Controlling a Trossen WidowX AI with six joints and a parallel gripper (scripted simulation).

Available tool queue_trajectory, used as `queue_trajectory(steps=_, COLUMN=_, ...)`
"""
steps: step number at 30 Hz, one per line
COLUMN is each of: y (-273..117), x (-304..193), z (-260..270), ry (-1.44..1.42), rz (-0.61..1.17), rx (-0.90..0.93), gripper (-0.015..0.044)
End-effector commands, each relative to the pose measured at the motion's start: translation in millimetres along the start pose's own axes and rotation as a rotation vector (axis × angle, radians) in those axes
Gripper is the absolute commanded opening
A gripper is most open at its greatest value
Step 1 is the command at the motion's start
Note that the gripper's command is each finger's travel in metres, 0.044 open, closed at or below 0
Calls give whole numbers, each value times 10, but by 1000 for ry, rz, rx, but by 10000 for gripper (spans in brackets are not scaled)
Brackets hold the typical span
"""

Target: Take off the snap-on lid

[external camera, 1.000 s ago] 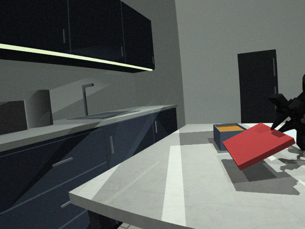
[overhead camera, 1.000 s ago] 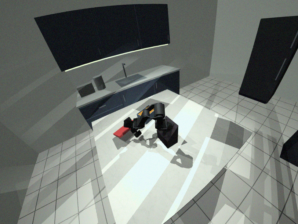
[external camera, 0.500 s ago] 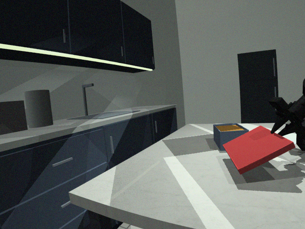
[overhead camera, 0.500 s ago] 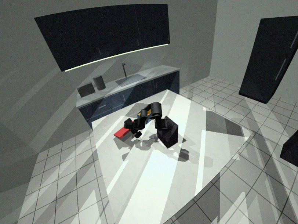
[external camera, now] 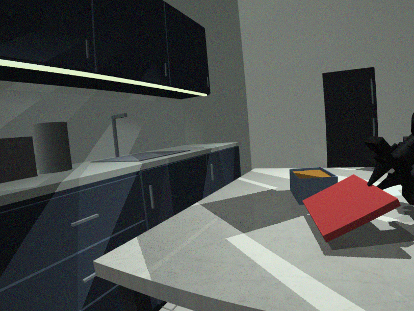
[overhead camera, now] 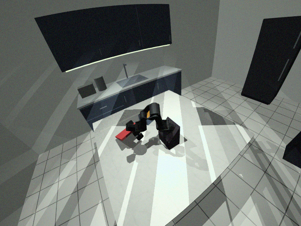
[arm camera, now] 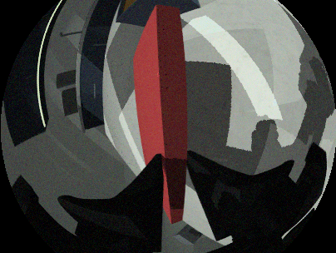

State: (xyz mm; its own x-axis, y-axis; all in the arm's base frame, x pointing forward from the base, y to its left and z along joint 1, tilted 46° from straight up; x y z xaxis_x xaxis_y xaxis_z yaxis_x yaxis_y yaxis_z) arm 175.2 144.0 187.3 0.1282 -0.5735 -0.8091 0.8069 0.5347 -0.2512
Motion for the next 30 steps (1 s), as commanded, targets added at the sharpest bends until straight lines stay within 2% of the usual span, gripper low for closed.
queue_trajectory(steps=1, y=20, x=20, z=-28, ry=5, rz=-5, rx=7, gripper=0)
queue_trajectory(steps=30, y=169, x=61, z=-203, ry=6, rz=-6, rx=7, gripper=0)
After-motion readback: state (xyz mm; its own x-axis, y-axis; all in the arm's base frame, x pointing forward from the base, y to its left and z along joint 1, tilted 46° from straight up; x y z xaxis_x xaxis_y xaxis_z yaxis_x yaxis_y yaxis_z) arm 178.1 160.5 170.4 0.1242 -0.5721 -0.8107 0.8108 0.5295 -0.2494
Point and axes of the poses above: the point midway between the two fingers, 35 mm back from their tips, its own y axis out along the fingers, its own z axis across the jaws, x = y × z, the point moved 9 cm from there along -y, back along the fingers, and after that the axes turned 12 degrees about y, right-handed, at the moved point
